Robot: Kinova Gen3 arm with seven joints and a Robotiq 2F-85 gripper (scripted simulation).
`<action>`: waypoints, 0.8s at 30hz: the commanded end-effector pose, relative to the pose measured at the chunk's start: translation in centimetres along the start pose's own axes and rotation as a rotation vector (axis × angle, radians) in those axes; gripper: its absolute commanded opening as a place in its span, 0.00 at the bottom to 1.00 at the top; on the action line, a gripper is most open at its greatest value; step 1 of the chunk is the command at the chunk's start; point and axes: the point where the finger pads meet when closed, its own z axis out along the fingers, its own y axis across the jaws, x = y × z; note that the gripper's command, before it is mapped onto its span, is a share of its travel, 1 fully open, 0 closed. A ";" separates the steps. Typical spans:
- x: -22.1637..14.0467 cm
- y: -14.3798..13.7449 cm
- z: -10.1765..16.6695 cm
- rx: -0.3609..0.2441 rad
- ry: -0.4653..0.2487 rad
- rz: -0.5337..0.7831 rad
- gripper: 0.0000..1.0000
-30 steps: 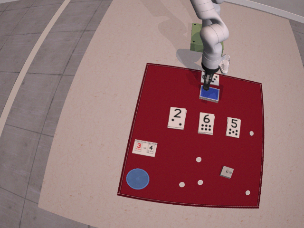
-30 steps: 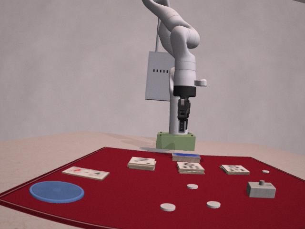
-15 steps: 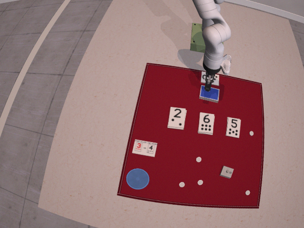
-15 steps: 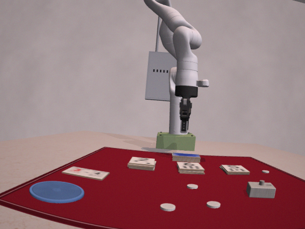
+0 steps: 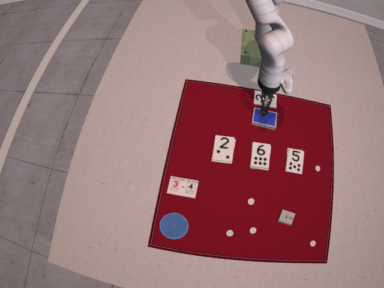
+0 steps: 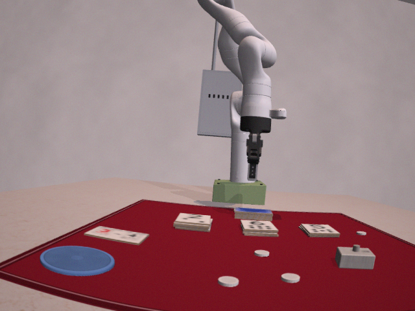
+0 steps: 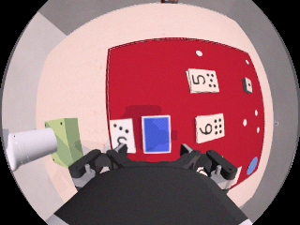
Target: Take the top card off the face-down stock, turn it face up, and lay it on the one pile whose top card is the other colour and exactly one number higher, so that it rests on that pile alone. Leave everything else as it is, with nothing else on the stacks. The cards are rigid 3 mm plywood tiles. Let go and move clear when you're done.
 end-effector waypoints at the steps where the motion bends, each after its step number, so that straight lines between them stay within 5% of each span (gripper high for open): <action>1: 0.3 0.0 0.0 -0.011 -0.002 -0.010 1.00; 24: 0.8 0.3 -0.1 -0.036 -0.007 -0.037 1.00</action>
